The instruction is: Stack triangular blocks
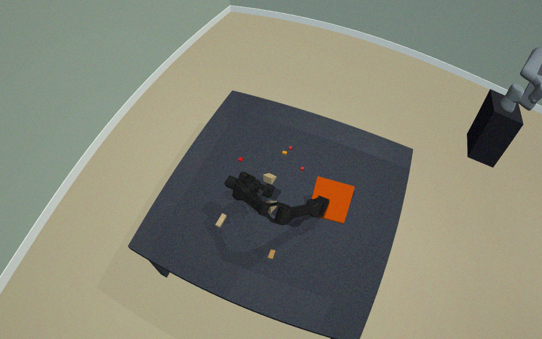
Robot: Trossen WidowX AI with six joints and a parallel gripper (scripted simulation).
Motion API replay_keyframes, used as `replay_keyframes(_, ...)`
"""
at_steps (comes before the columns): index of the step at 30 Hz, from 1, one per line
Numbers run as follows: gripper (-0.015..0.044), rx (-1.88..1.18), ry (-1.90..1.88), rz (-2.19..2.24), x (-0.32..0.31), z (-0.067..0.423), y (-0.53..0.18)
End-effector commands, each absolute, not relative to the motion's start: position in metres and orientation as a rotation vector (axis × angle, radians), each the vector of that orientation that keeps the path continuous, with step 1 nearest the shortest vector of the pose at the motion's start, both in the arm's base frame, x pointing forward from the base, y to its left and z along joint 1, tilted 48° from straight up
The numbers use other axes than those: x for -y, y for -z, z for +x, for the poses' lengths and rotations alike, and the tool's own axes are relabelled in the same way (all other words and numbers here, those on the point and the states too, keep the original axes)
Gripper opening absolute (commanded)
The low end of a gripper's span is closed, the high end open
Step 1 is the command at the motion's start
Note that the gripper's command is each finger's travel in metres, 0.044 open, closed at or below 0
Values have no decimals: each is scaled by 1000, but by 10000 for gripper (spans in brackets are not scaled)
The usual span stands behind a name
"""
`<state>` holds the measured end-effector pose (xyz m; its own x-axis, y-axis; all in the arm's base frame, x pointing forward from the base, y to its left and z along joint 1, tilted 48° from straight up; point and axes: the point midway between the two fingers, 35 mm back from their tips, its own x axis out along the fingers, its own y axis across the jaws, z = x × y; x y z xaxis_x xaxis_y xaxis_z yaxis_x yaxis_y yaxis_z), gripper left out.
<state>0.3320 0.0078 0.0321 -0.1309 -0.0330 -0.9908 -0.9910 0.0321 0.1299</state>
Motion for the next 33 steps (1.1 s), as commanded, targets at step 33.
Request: replay_keyframes(33,440,-1346,-1250,-1157,-6,330,22)
